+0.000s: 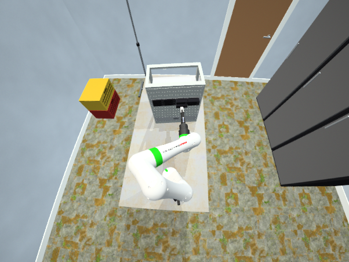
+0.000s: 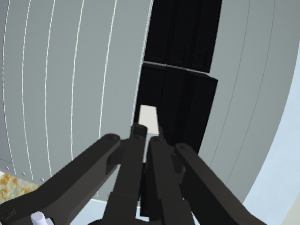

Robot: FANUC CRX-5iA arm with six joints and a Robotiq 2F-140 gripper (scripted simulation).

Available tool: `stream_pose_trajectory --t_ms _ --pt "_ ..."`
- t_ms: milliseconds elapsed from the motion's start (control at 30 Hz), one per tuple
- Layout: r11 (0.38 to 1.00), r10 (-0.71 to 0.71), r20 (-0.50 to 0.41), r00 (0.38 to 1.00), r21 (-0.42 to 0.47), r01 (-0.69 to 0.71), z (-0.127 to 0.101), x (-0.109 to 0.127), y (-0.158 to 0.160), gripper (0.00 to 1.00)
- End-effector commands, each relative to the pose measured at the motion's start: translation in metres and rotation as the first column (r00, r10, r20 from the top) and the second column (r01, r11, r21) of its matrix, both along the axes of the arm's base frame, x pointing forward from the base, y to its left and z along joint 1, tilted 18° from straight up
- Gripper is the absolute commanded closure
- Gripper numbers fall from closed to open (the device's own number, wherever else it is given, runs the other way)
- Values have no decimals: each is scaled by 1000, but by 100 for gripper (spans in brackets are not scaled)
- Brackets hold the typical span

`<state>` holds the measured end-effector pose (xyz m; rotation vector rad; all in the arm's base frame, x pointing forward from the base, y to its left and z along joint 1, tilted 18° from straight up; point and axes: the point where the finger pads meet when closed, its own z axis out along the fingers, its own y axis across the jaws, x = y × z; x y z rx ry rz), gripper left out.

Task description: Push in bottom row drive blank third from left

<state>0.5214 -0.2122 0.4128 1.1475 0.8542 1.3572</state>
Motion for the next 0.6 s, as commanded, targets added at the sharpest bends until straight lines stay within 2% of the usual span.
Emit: stream_pose_trajectory --t_ms 0,567 --pt "1000 0 1 1000 -1 0 2 5 -1 90" --pt "1000 0 1 1000 -1 0 4 12 -2 90"
